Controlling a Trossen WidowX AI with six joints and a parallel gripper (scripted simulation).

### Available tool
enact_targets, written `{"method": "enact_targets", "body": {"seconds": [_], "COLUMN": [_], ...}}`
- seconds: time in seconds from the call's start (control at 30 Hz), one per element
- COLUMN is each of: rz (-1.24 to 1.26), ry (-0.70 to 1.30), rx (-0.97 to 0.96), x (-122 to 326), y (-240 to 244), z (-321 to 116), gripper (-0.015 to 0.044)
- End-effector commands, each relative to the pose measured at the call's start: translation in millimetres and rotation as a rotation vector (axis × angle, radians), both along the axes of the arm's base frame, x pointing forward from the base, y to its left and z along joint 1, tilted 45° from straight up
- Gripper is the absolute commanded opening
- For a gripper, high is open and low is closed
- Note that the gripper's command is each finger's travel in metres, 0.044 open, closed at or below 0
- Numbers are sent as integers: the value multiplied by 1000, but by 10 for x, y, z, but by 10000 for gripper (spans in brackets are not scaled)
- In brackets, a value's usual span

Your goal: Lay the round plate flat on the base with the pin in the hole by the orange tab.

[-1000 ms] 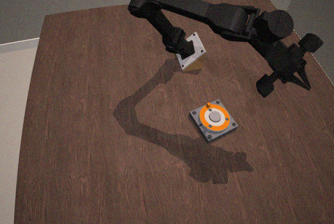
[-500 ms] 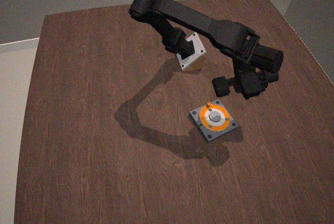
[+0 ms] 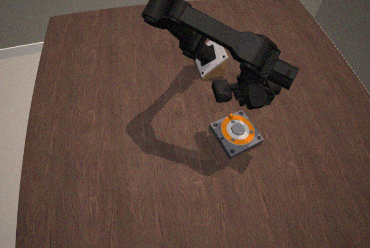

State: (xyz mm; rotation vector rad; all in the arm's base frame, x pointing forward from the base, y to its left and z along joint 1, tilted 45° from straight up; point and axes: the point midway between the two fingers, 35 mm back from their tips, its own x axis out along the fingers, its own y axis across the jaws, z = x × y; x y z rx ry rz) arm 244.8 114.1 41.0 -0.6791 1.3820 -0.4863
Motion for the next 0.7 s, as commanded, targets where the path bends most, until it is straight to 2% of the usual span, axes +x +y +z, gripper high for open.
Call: {"method": "enact_targets", "body": {"seconds": [0.0,0.3,0.67], "rz": [-2,-2,-2], "ry": [1,0,0], "rx": [-14,-16,-17], "x": [11,55,69], "y": [-98,-367,-436], "z": [-52,-295,-234], "gripper": [0,0,0]}}
